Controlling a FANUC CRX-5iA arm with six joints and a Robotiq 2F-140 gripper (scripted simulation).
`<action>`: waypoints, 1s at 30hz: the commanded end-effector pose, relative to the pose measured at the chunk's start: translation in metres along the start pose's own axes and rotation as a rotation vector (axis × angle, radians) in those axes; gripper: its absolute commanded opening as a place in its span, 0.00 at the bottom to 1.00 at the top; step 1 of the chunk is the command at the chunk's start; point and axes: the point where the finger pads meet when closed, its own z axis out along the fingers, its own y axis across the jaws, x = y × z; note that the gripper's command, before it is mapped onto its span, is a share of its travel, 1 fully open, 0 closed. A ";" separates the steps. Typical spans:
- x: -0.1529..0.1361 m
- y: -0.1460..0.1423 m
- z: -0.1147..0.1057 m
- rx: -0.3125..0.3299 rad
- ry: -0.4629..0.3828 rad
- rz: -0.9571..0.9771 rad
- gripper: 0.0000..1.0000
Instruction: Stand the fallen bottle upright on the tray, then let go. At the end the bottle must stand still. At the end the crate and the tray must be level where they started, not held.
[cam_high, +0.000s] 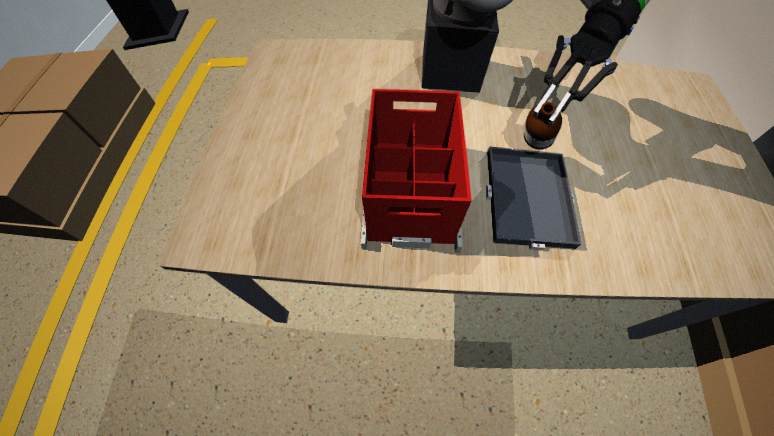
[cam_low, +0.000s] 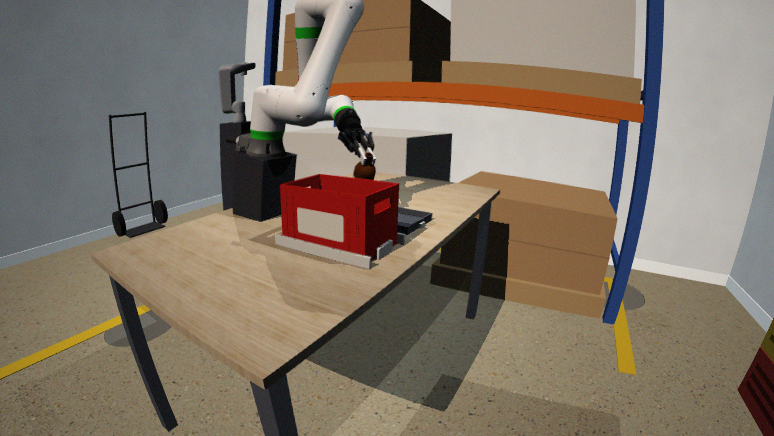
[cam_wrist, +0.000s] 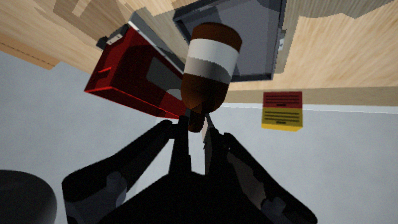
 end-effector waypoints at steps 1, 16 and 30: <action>0.000 0.000 0.000 0.001 -0.015 0.000 0.00; 0.002 0.000 0.000 0.002 -0.103 0.000 0.00; 0.003 0.000 -0.001 -0.001 -0.156 0.001 0.00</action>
